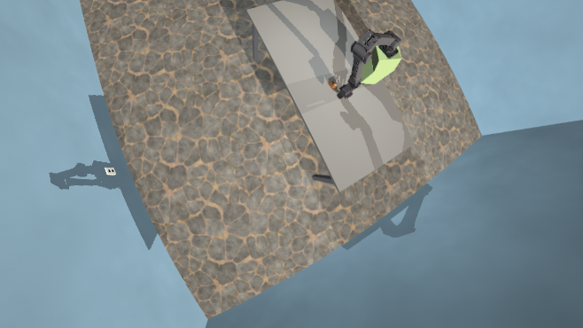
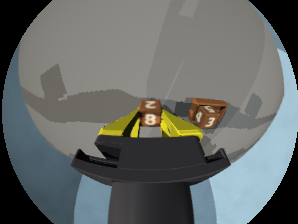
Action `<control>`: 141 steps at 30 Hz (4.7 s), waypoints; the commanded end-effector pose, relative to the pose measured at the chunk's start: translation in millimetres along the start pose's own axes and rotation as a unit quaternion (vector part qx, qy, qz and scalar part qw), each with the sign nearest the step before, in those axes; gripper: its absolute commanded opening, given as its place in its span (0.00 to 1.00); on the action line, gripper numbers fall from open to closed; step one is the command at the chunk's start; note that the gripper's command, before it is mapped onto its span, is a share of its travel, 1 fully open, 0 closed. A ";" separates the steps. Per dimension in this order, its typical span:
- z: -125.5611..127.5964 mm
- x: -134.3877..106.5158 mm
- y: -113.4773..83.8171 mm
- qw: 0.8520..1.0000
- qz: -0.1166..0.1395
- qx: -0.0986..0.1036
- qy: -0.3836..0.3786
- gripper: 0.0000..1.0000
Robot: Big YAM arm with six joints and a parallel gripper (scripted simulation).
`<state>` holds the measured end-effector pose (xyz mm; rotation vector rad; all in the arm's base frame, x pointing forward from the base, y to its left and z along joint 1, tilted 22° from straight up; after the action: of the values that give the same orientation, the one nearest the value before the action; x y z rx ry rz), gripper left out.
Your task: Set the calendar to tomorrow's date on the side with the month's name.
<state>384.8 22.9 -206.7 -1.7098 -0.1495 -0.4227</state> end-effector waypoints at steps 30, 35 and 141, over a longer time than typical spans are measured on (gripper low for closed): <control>-5.3 -0.5 1.2 1.000 -0.004 0.000 -0.003 0.26; -5.3 -0.5 1.2 1.000 -0.004 0.000 -0.003 0.26; -9.2 9.2 -3.2 1.000 -0.003 0.000 -0.004 0.26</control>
<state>384.7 18.3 -210.2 -1.7138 -0.1535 -0.4102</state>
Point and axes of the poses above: the point where the finger pads meet when closed, its own y axis out along the fingers, its own z axis across the jaws, x = y × z, the point moved 6 cm from there along -y, back along the fingers, and after that the axes turned 15 degrees about y, right-handed, at the moved point
